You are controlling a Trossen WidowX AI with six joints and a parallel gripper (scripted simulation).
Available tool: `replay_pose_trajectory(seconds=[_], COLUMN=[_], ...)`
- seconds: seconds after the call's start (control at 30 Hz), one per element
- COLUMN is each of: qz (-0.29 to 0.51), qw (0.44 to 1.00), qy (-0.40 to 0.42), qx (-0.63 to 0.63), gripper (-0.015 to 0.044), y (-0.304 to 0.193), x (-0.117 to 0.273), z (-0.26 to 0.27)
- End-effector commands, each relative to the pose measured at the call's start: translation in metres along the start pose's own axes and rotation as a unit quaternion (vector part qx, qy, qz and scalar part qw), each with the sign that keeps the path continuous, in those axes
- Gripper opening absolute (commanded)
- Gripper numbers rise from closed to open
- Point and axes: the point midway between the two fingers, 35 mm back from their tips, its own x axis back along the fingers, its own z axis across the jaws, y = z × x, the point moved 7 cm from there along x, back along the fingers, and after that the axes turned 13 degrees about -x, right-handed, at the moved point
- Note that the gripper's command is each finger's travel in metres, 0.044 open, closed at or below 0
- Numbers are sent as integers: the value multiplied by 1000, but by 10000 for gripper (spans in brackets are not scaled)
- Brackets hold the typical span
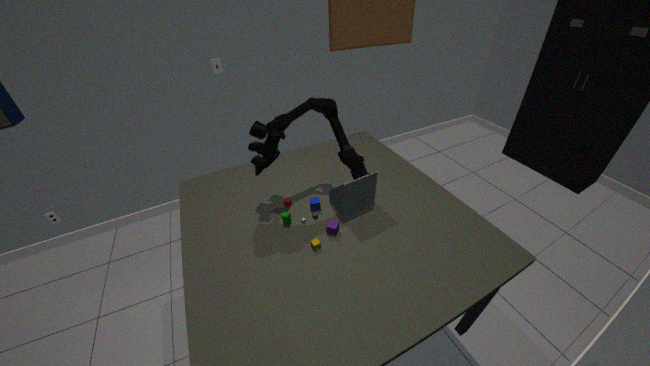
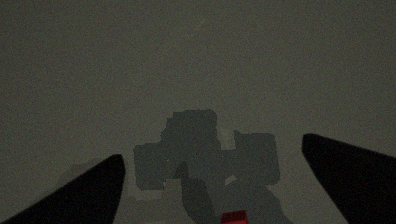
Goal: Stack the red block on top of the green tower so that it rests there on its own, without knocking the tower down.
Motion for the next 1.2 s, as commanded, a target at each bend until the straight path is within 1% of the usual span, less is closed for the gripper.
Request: replay_pose_trajectory(seconds=[0.0, 0.13, 0.2, 0.43, 0.7, 1.17], qz=[82, 161, 184, 187, 186, 186], qw=[994, 977, 968, 967, 967, 967], qy=[-59, -124, -145, -148, -148, -149], qx=[34, 73, 85, 87, 87, 87], gripper=[440, 440, 440, 440, 440, 440], y=[-43, -85, -97, -100, -115, -121], x=[-27, -46, -51, -51, -89, -100], z=[-2, -9, -12, -11, -25, -28])
